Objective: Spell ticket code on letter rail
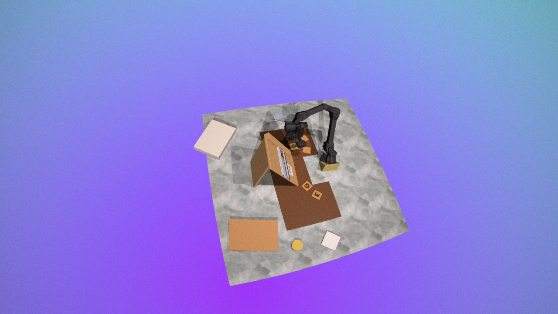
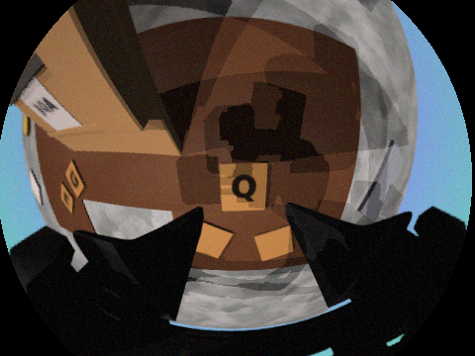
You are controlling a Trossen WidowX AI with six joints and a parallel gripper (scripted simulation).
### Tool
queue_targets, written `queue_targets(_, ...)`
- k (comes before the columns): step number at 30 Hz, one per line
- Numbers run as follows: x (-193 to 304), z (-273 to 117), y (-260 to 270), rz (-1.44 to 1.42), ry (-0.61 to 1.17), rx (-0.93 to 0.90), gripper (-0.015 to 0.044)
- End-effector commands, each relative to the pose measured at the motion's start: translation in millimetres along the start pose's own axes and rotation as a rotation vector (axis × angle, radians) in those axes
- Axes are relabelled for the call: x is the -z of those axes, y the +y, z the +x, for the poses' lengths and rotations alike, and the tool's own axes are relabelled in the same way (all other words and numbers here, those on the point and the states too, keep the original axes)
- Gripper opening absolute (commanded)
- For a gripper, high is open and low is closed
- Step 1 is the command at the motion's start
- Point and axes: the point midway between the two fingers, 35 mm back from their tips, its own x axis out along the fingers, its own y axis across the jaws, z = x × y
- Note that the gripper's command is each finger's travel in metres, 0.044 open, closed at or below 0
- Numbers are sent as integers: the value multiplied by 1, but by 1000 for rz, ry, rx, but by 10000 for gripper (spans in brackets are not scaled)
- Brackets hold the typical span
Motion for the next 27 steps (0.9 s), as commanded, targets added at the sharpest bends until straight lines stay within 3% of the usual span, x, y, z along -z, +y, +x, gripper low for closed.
queue_targets(1, 0, 2, -1, 13, 2, 2, 340)
queue_targets(9, -1, 33, -4, 14, 1, 4, 340)
queue_targets(27, 0, 47, -4, 14, 1, 5, 340)
